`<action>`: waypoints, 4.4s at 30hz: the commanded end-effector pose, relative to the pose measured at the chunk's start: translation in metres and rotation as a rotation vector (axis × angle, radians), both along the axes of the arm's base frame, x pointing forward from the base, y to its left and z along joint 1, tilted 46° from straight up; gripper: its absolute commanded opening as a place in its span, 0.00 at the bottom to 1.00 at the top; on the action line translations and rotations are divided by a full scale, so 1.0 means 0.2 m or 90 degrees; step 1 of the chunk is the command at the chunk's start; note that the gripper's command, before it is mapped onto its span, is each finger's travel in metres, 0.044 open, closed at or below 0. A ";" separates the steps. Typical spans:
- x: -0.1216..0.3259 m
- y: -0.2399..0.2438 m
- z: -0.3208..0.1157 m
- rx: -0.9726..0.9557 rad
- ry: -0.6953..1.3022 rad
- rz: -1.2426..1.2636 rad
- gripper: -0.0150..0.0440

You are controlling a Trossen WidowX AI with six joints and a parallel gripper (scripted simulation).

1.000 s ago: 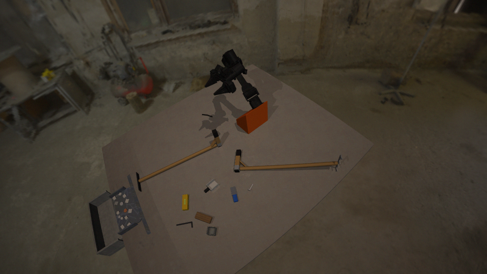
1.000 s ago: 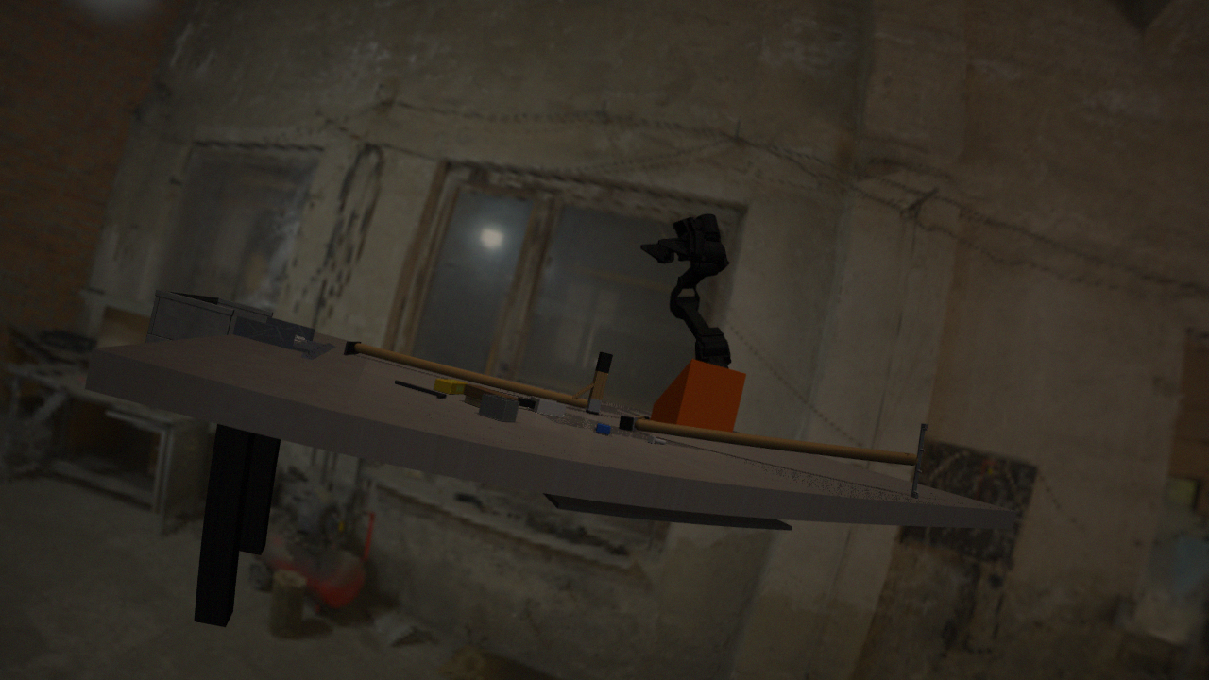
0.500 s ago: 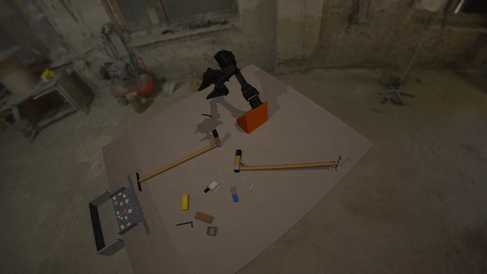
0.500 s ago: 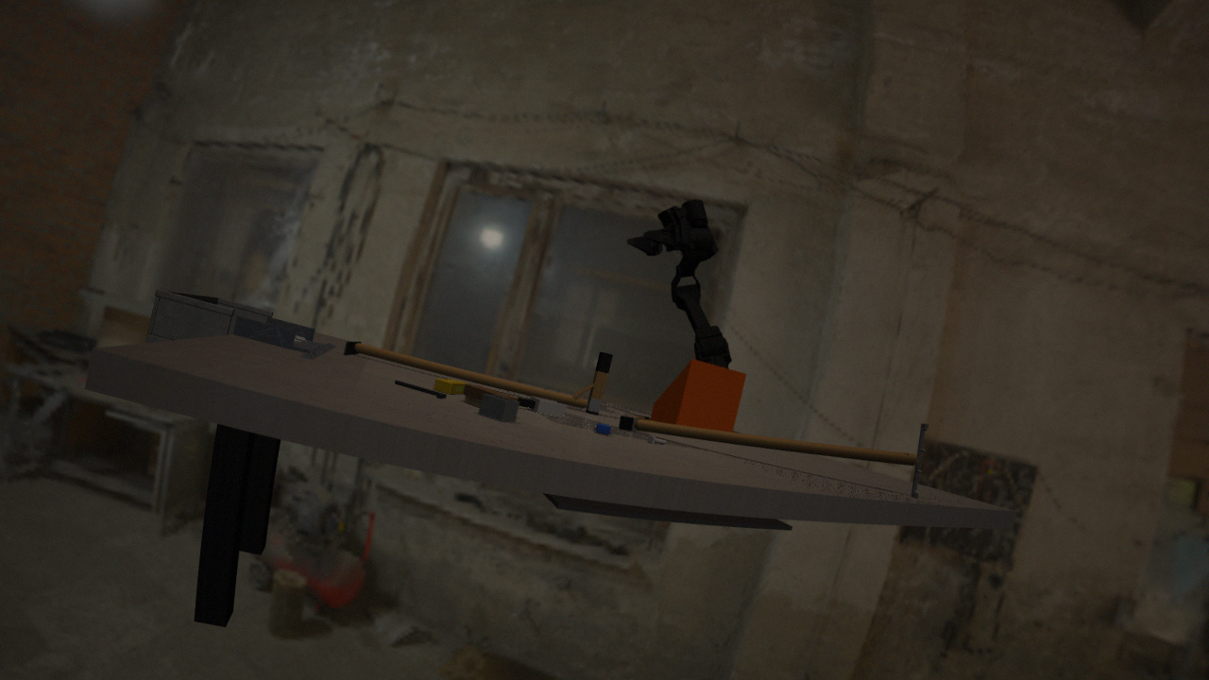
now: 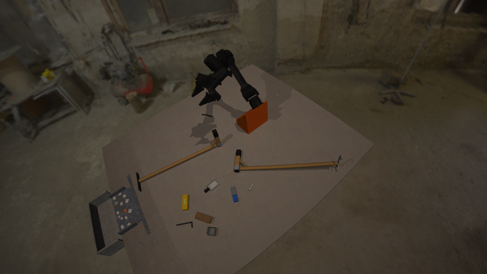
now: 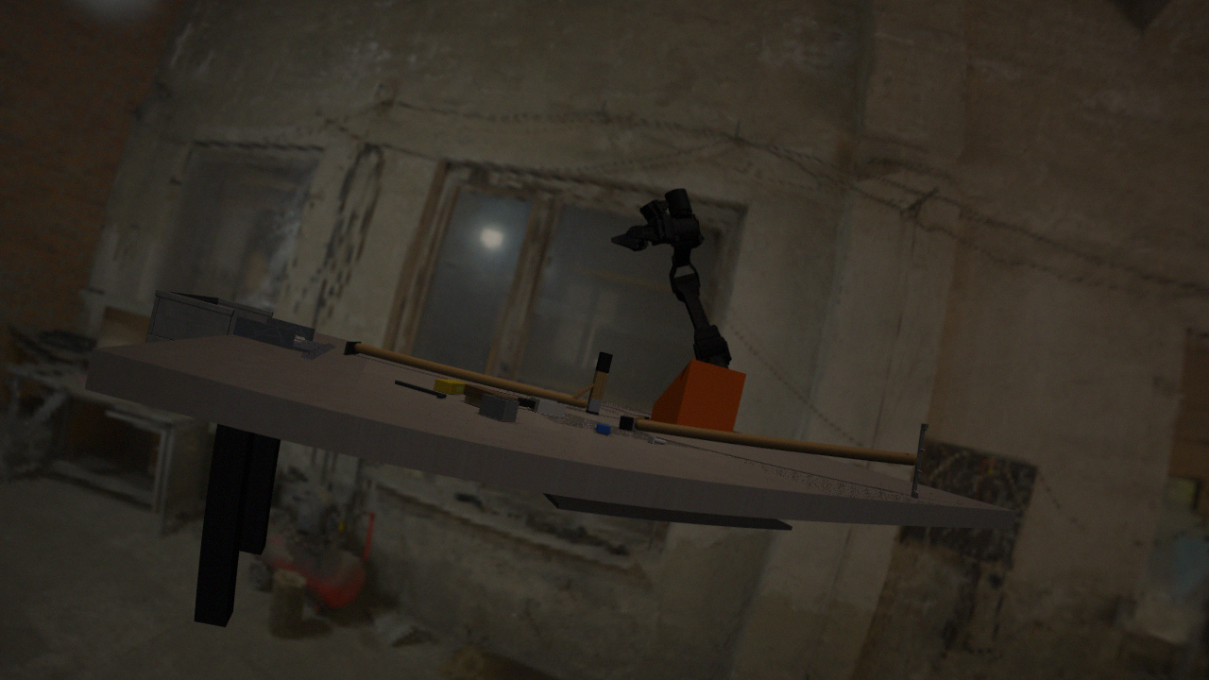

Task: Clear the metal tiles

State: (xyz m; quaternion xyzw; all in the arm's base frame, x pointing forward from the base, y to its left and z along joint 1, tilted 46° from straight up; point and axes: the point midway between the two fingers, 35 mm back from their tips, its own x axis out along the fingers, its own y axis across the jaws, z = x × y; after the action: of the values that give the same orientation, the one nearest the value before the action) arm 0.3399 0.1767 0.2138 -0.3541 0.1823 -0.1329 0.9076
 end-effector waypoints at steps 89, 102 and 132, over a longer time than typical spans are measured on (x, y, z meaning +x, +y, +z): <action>0.85 -1.18 -0.67 0.096 0.306 -0.465 1.00; 0.75 -1.06 -0.64 0.085 0.290 -0.444 1.00; 0.47 -0.86 -0.62 0.063 0.251 -0.395 1.00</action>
State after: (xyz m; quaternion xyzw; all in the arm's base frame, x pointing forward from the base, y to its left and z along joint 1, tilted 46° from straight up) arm 0.4417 0.0030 0.0896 -0.2552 0.4633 -0.3208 0.7857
